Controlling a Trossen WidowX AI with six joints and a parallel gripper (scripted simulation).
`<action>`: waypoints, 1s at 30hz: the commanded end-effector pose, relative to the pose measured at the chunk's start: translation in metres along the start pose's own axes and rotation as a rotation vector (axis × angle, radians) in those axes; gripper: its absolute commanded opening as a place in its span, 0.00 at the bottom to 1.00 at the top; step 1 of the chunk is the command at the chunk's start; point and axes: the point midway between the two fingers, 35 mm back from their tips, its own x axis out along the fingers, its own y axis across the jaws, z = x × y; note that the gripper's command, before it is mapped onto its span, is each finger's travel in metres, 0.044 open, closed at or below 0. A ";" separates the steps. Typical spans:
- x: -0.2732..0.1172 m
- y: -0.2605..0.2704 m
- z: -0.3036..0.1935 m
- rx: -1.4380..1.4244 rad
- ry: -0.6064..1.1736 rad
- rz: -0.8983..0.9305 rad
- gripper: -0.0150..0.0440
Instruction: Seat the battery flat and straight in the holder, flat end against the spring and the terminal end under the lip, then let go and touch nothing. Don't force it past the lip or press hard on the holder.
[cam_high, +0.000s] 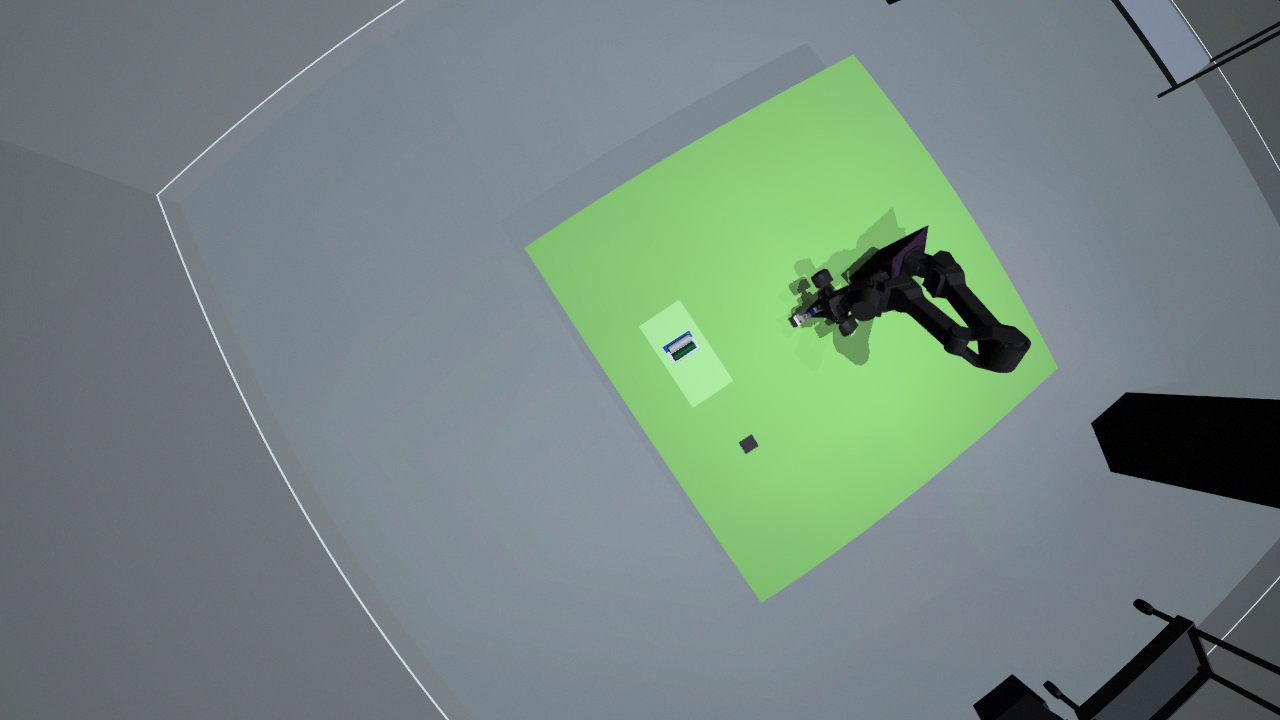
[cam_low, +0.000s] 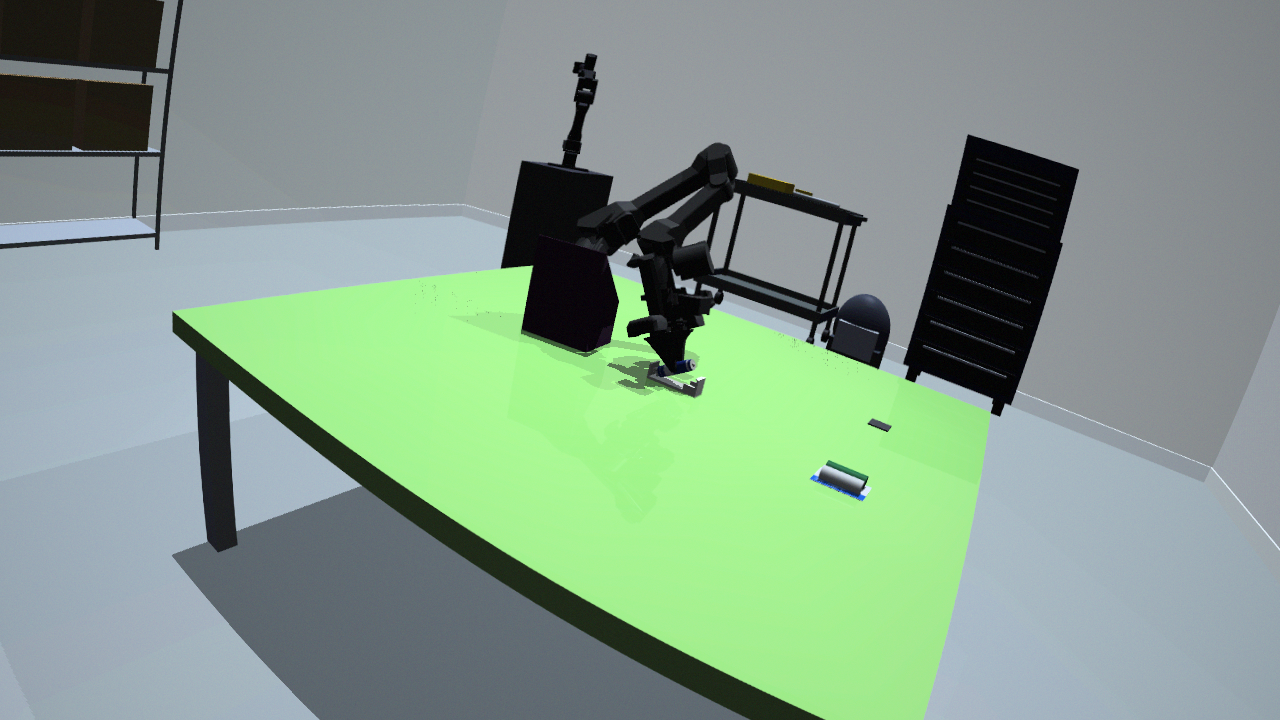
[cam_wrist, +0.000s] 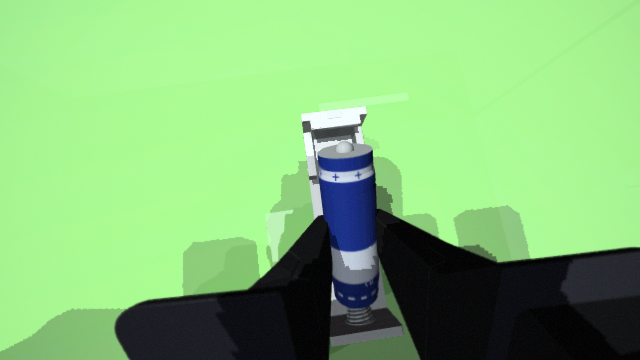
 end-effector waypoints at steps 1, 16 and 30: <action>-0.001 -0.001 -0.006 0.009 0.020 -0.005 0.37; 0.007 -0.008 0.000 0.005 0.080 -0.025 0.37; 0.013 -0.010 0.003 -0.007 0.147 -0.029 0.37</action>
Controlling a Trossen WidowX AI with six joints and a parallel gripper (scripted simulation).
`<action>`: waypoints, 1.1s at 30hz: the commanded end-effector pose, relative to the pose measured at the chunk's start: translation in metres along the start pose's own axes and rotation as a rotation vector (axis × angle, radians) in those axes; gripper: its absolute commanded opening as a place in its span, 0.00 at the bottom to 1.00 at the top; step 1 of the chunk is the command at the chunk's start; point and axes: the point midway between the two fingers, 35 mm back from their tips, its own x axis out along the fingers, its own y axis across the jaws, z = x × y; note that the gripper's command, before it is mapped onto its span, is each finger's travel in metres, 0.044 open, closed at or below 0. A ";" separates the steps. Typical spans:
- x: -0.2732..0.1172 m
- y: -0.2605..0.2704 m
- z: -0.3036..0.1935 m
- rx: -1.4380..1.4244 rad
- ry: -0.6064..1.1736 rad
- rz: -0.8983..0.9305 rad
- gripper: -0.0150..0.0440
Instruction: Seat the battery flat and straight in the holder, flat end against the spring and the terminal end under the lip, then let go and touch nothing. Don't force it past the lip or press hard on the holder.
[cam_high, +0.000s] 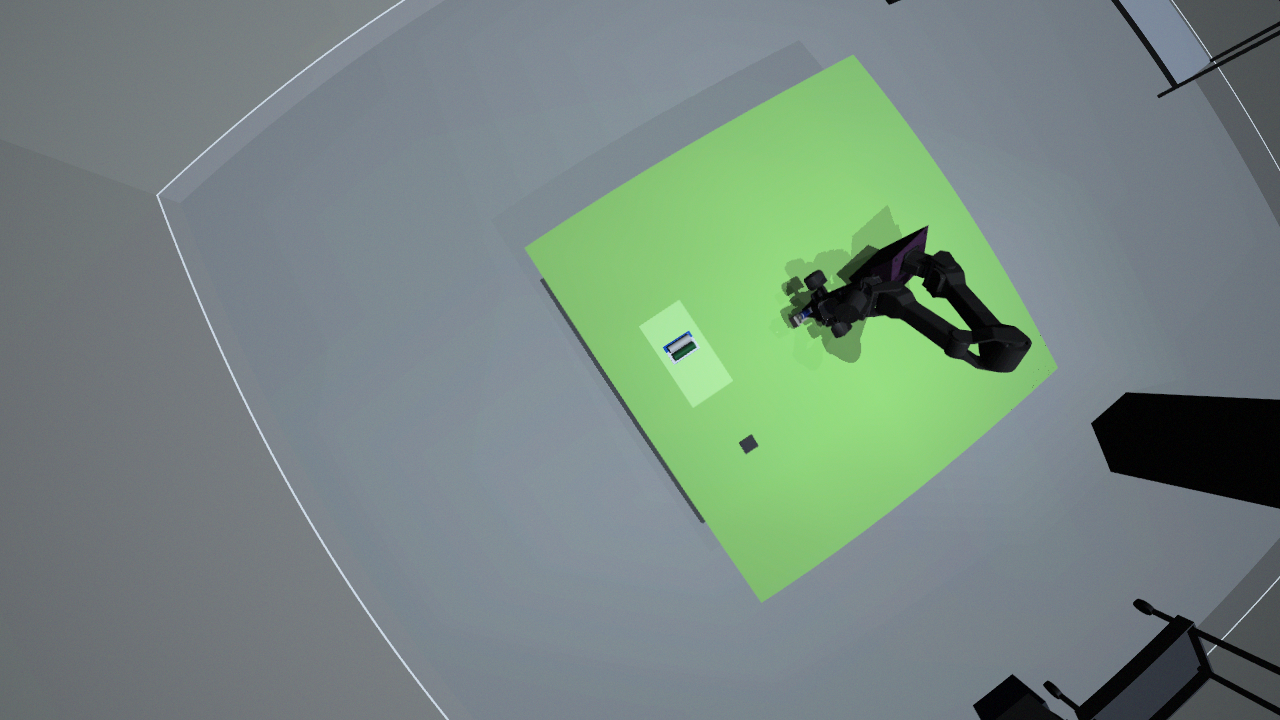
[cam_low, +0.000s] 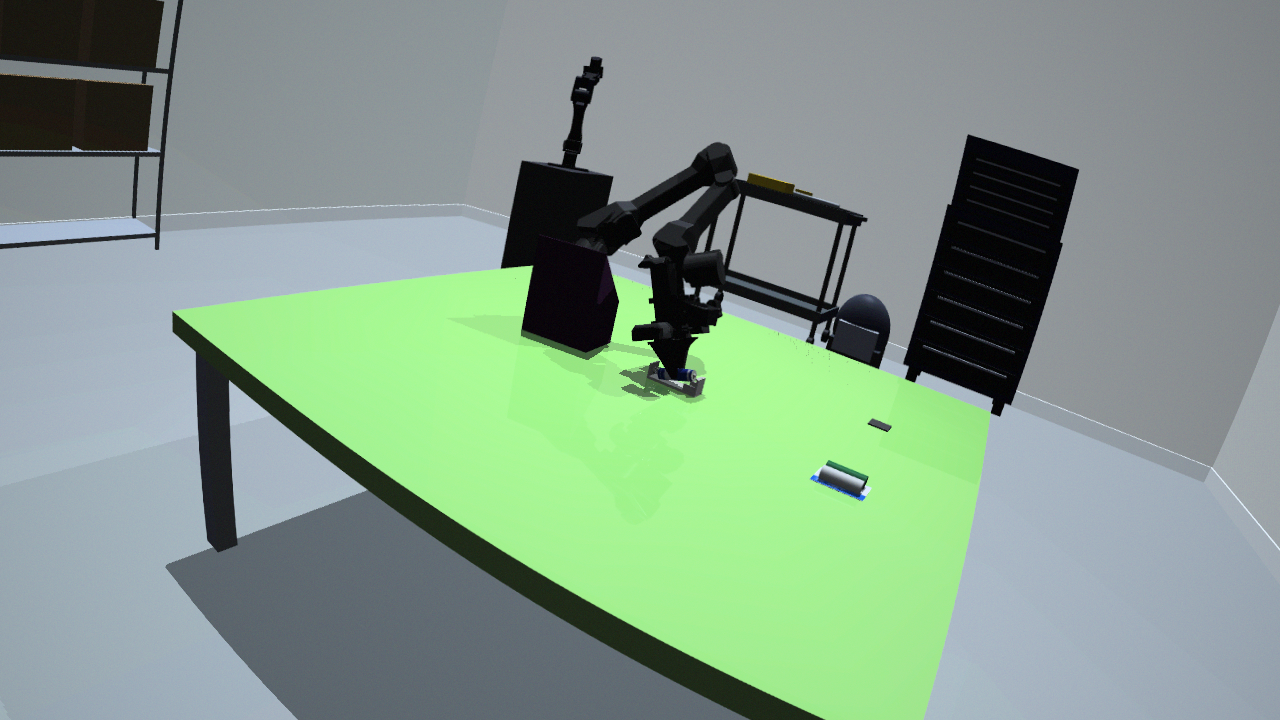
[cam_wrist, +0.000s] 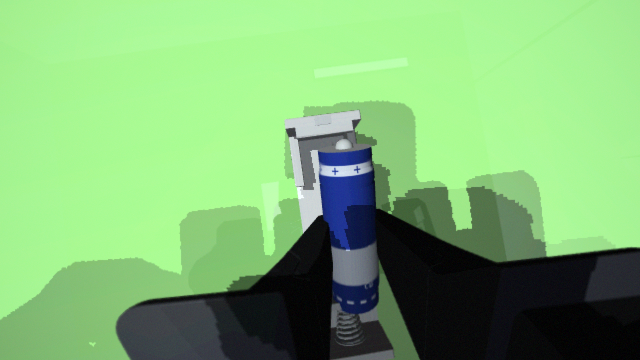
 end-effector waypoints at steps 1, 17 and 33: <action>0.002 -0.005 -0.001 -0.007 0.028 -0.028 0.37; 0.005 -0.003 -0.002 -0.024 0.119 -0.021 0.37; 0.005 0.000 -0.002 -0.031 0.205 -0.019 0.37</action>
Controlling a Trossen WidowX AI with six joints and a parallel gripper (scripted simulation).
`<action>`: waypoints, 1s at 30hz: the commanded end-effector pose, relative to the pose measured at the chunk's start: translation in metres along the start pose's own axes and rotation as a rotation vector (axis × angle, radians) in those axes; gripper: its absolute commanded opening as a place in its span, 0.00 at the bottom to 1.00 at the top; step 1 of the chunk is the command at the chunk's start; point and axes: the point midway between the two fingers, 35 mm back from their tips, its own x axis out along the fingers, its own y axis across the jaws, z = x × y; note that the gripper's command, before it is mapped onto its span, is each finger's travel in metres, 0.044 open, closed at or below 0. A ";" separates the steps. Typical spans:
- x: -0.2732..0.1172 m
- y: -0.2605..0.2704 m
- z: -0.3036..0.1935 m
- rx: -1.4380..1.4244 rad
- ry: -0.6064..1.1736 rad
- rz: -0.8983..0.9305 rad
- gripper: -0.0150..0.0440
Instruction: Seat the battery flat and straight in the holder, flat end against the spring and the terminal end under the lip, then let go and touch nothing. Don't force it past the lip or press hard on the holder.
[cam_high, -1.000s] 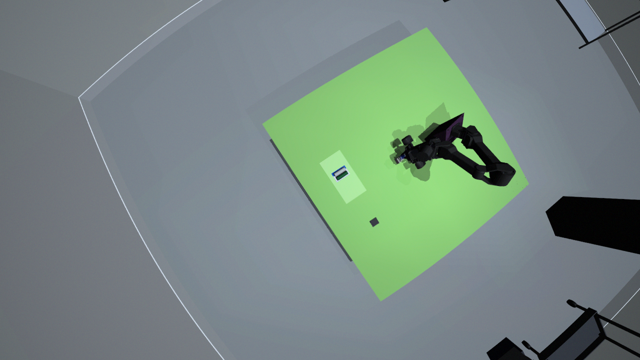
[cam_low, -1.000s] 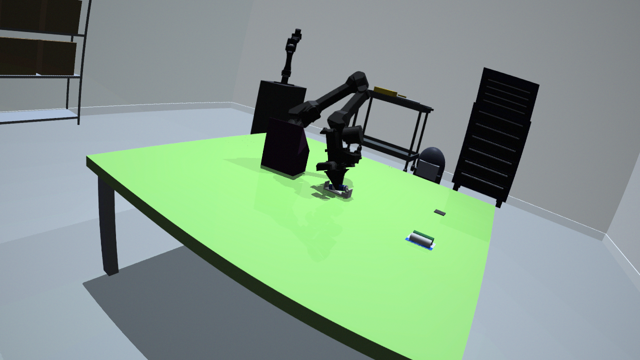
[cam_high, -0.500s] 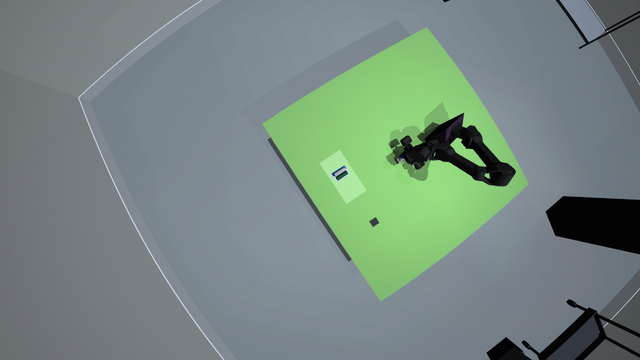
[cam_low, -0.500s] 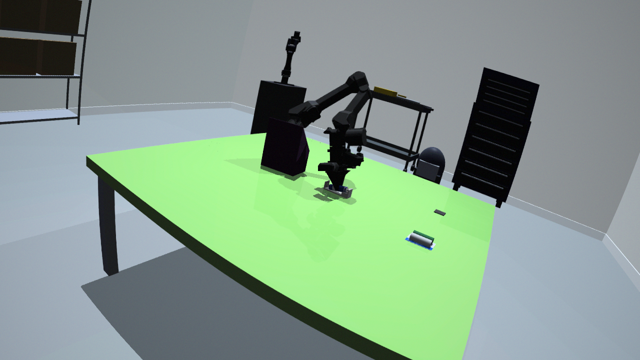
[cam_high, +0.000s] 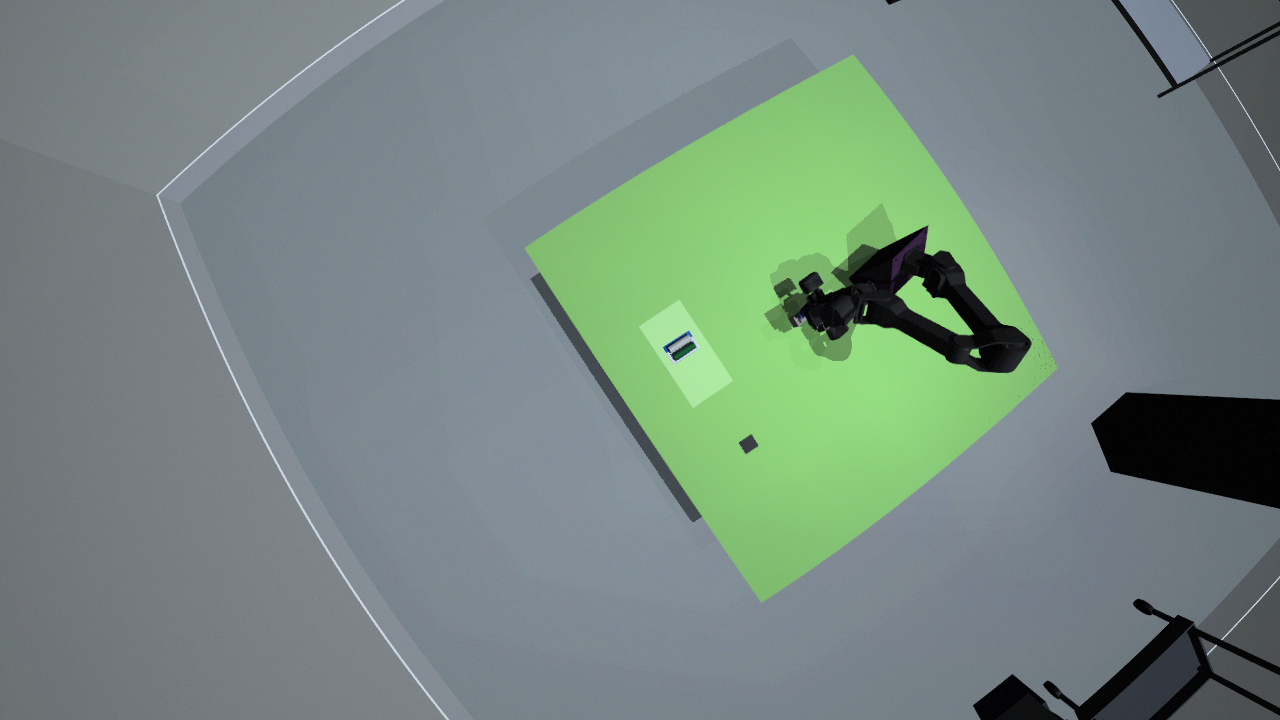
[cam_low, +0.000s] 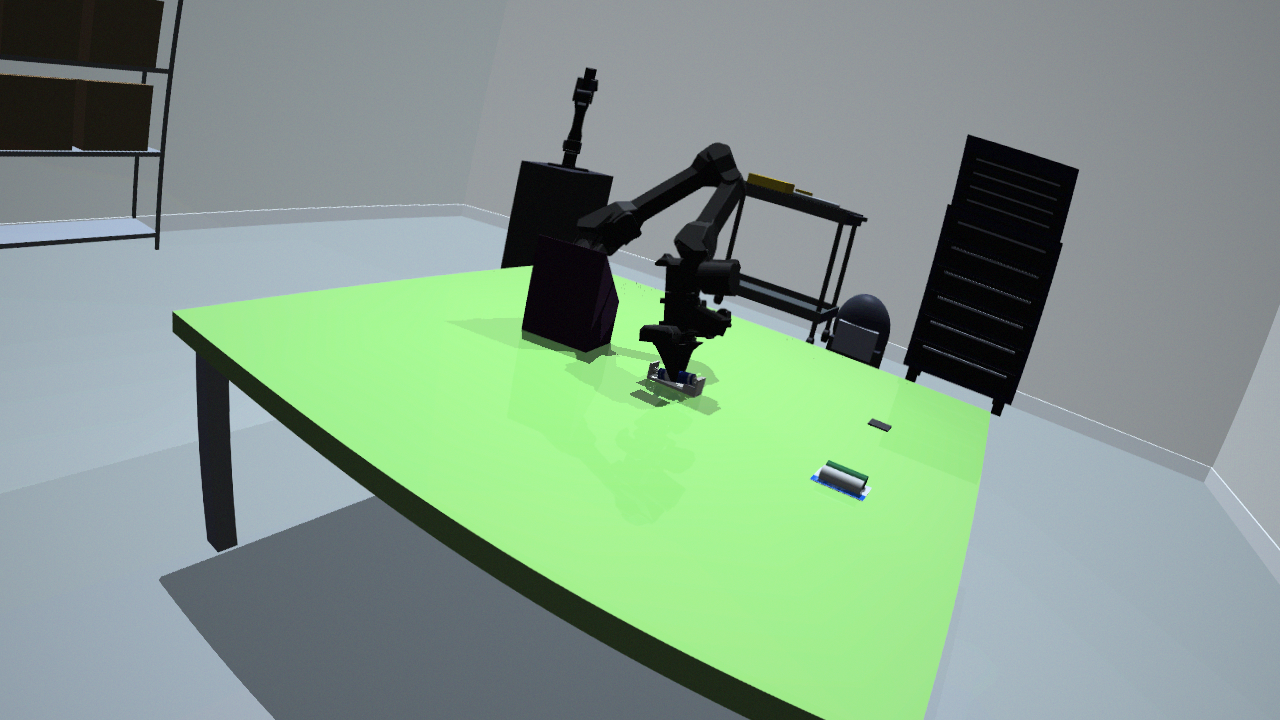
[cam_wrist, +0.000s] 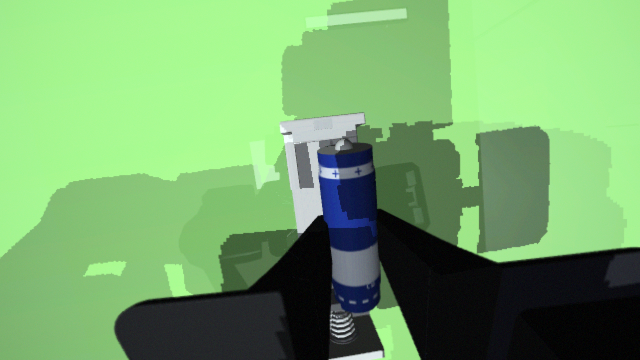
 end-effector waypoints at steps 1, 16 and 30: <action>0.001 0.001 -0.006 0.002 0.047 -0.006 0.37; 0.001 0.004 -0.005 -0.001 0.132 -0.009 0.37; 0.002 0.007 -0.004 -0.004 0.212 -0.016 0.37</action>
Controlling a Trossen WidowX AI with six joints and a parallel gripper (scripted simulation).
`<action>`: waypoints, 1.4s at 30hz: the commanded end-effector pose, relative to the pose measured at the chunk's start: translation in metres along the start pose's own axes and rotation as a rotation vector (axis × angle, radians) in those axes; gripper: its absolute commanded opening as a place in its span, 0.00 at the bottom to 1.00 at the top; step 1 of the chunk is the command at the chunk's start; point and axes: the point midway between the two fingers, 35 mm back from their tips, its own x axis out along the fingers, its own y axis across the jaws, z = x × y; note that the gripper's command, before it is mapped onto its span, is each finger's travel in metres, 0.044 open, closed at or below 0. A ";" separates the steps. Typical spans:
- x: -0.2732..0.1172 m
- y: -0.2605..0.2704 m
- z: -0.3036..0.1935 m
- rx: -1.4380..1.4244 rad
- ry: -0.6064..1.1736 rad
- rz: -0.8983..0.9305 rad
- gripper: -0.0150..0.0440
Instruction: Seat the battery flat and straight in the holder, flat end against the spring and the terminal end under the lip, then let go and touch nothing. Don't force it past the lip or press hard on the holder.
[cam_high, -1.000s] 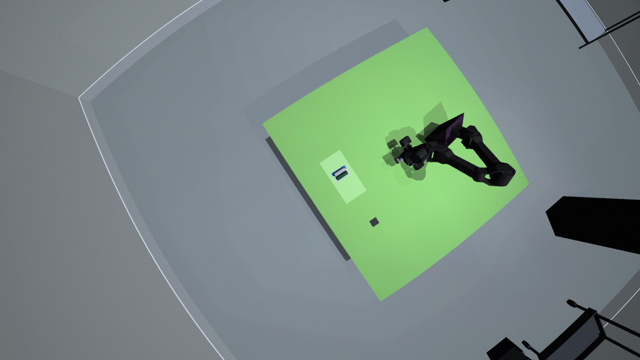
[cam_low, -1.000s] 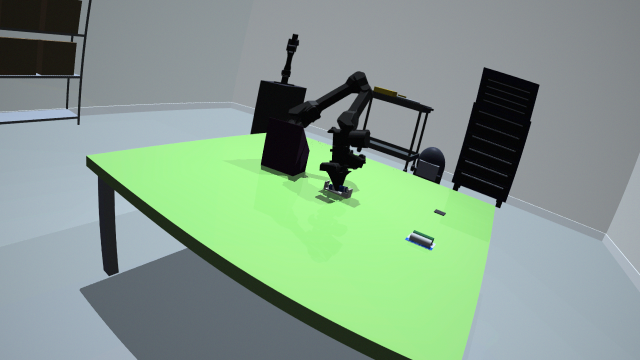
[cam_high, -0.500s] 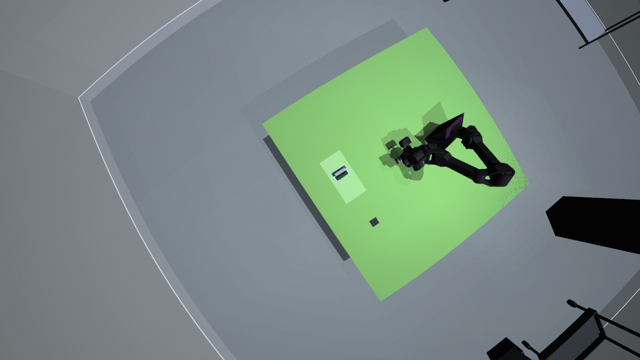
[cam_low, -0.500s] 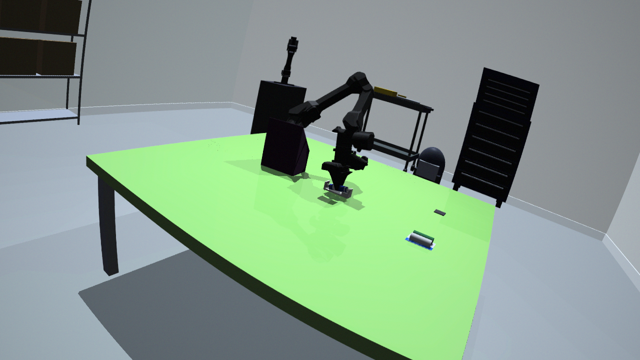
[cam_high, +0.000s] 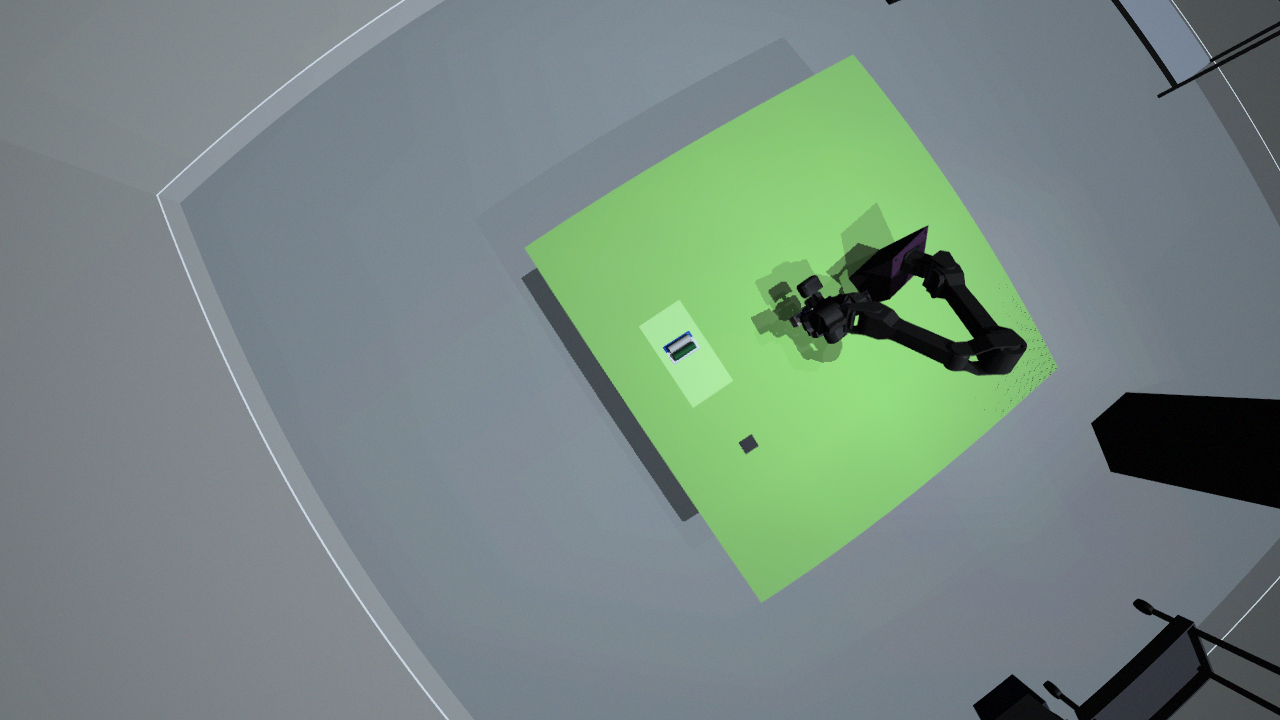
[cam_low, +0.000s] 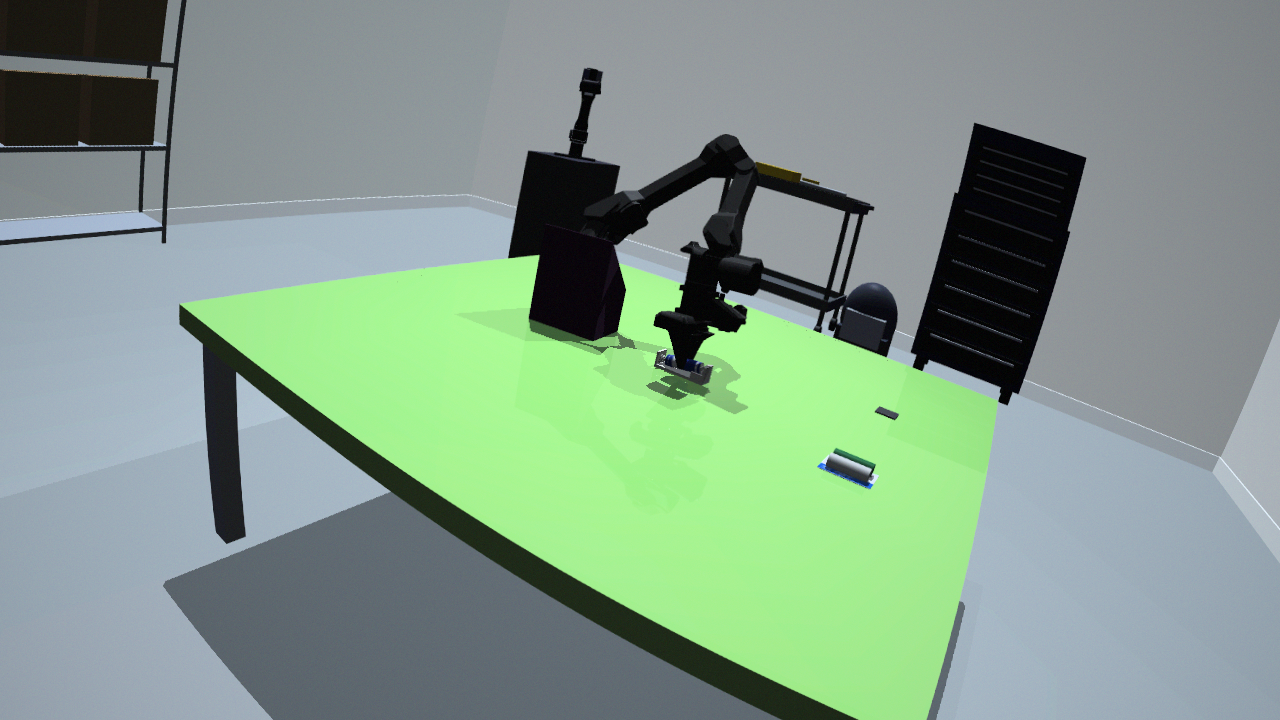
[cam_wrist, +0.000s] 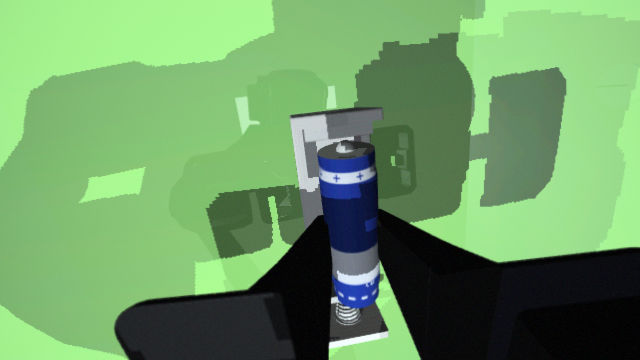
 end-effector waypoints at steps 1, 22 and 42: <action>0.004 0.002 -0.007 0.009 0.053 0.006 0.37; 0.005 0.005 -0.003 0.006 0.146 -0.013 0.37; 0.005 0.005 0.005 0.006 0.146 -0.018 0.37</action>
